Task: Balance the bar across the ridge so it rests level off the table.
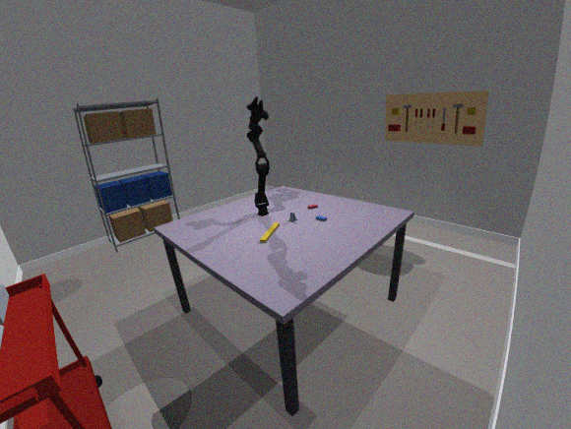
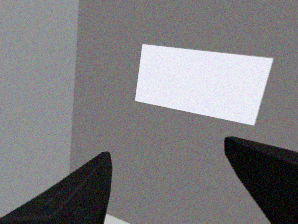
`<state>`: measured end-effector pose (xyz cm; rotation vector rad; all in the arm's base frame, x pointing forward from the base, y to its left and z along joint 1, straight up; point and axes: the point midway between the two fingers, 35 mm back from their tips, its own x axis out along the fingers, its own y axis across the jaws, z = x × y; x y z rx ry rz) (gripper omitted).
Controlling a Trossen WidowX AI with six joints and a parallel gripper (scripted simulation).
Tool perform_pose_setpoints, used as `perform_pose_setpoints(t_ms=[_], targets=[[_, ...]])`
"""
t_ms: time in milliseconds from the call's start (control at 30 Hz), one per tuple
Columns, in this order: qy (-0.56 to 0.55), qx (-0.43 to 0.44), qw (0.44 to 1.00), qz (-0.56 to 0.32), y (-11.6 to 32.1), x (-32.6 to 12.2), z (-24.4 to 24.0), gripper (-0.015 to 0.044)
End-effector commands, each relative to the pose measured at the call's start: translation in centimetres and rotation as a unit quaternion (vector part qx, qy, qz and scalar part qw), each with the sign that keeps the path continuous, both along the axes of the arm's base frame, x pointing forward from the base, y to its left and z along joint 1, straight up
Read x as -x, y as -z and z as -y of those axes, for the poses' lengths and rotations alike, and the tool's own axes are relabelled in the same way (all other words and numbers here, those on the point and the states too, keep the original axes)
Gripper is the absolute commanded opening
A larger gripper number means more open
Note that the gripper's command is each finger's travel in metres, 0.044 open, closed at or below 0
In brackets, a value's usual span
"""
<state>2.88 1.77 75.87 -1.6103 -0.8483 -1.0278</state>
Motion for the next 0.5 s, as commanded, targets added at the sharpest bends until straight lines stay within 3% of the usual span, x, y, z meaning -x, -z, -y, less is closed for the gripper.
perform_pose_setpoints(t_ms=[0, 467], targets=[[0.039, 0.014, 0.999, 0.029, -0.3, 1.7, -0.6, 0.0315], [0.180, 0.066, 0.976, 0.103, -0.5, 5.7, -3.5, 0.0315]])
